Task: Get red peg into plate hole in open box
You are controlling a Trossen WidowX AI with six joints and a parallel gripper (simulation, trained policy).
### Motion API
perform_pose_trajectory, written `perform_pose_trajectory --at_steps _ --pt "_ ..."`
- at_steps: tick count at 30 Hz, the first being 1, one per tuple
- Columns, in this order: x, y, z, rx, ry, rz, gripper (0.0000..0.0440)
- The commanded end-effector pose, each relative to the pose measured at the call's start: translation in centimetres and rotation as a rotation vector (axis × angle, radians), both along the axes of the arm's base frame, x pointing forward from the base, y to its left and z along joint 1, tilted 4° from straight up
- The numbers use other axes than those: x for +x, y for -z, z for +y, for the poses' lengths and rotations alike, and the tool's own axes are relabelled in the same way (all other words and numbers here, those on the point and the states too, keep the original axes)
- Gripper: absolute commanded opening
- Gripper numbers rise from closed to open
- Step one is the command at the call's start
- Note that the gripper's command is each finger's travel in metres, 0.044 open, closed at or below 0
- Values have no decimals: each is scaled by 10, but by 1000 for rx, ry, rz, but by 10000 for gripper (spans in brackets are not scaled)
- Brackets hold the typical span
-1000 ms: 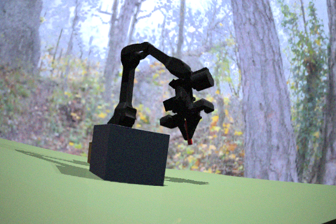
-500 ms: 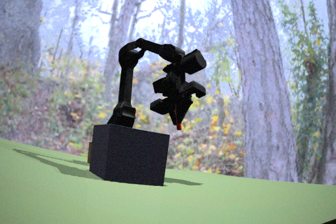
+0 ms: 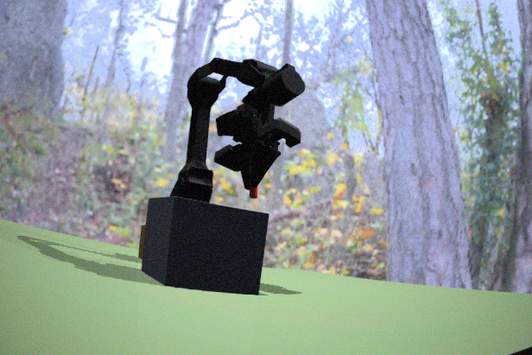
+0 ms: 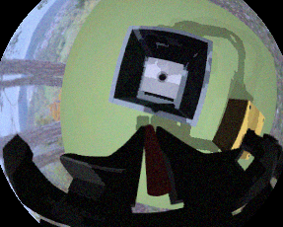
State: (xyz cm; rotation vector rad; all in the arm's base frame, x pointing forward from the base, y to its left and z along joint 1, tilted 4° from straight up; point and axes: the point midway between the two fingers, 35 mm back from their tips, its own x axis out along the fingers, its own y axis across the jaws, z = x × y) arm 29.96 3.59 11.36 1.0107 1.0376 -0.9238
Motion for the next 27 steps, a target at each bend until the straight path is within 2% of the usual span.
perform_pose_trajectory --at_steps 1,18,27 --pt "1 0 -15 -10 11 17 0" --pt "4 15 -56 1 43 92 0" --pt "6 37 -71 21 55 122 1"
